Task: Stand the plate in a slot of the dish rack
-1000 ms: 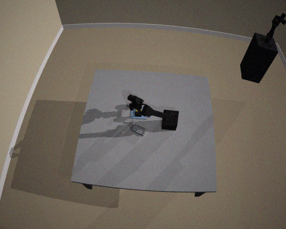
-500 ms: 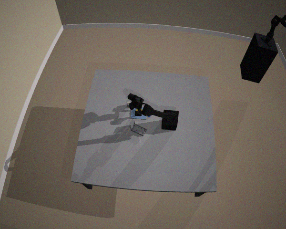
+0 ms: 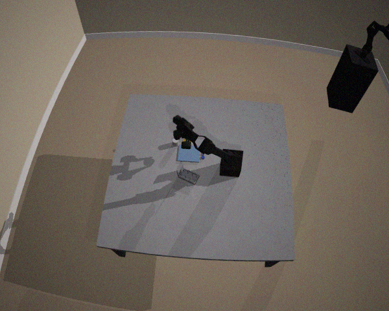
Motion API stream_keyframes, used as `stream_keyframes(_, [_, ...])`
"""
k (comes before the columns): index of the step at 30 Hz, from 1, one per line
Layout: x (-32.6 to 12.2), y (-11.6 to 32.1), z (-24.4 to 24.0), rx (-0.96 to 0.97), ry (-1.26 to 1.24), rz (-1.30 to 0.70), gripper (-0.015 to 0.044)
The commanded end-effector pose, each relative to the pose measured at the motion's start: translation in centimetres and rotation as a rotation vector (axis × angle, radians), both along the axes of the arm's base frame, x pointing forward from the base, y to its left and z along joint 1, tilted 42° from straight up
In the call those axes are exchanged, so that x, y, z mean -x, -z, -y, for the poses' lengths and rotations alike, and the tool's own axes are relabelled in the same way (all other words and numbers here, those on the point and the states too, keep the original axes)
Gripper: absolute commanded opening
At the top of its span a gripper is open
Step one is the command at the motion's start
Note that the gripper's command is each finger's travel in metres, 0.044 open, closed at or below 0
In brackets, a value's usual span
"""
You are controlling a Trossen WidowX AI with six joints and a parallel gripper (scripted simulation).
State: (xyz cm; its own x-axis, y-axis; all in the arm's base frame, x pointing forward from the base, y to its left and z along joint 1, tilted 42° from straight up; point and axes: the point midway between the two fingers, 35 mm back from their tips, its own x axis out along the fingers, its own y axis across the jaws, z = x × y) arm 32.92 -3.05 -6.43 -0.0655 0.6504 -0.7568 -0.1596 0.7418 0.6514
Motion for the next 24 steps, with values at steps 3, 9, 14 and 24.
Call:
stream_keyframes(3, [-0.4, -2.5, 2.2, 0.005, -0.014, 0.004, 0.0])
stream_keyframes(9, [-0.6, -4.5, 3.9, 0.004, -0.019, 0.005, 0.0])
stream_keyframes(14, [-0.5, -5.3, 3.6, 0.008, 0.019, -0.028, 0.0])
stream_keyframes(24, [0.8, -9.3, 0.2, 0.038, 0.282, -0.251, 0.0])
